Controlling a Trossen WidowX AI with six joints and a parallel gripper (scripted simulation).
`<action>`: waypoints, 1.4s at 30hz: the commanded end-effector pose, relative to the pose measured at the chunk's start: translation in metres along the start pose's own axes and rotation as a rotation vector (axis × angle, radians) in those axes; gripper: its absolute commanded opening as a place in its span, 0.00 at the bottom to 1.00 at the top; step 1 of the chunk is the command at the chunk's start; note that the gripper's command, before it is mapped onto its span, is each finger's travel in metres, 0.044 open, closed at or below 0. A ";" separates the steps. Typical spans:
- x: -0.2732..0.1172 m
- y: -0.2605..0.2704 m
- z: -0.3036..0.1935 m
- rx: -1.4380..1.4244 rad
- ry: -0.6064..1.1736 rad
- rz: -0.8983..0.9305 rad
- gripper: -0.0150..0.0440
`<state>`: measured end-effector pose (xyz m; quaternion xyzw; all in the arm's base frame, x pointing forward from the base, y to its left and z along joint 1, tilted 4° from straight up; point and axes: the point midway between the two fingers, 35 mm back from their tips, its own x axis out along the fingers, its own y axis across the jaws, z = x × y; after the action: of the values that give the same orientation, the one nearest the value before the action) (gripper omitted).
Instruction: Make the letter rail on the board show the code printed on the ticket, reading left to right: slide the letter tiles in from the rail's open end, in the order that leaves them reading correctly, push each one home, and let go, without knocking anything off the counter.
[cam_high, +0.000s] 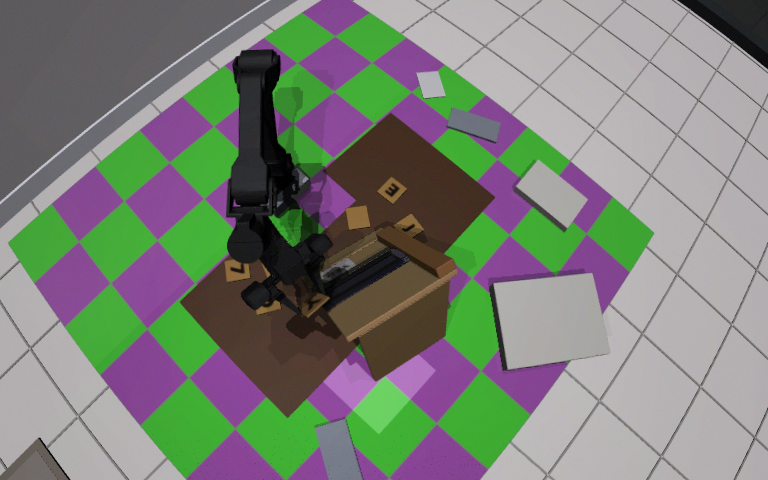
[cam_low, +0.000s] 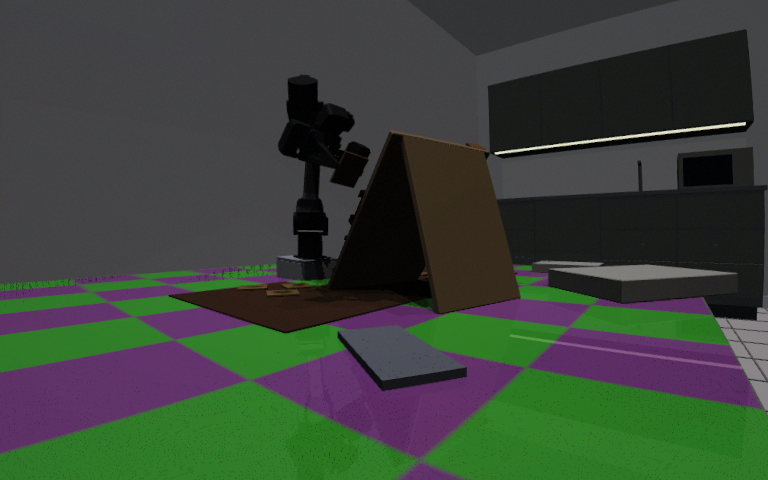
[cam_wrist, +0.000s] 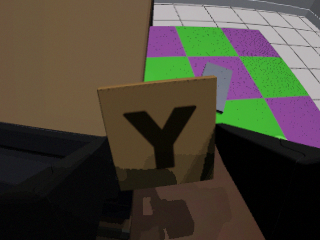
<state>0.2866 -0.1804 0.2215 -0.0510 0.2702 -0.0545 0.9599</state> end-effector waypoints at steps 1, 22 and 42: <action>-0.005 -0.016 -0.020 0.059 0.029 -0.025 0.25; -0.009 -0.059 -0.068 0.208 0.079 -0.109 0.25; 0.021 -0.061 -0.070 0.209 0.075 -0.109 0.25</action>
<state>0.2631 -0.2479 0.1603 0.0356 0.2954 -0.1348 0.9451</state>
